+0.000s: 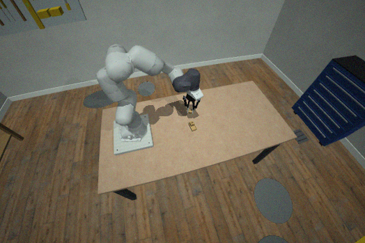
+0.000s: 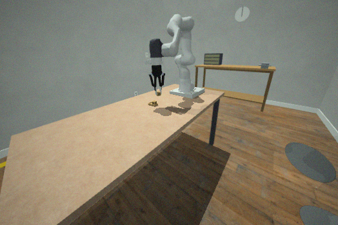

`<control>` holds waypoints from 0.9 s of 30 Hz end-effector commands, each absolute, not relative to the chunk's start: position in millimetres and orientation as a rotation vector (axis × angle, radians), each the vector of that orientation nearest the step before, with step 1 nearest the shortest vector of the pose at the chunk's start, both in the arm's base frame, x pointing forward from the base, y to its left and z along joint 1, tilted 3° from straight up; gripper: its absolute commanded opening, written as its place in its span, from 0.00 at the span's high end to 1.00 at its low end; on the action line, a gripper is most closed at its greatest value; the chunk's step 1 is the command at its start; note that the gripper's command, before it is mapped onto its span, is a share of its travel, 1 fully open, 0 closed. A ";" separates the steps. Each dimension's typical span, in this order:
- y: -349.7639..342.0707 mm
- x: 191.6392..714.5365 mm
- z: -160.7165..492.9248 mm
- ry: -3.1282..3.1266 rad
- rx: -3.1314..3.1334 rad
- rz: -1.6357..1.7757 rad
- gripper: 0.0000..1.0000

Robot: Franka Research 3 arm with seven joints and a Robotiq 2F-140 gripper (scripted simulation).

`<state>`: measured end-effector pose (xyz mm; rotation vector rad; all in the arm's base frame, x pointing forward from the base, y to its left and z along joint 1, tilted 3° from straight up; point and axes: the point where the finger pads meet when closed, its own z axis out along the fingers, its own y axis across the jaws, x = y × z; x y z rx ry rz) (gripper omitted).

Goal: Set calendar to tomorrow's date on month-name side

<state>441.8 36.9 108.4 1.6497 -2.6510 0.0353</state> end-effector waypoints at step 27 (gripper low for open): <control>83.5 432.2 104.6 -2.990 0.914 0.065 0.83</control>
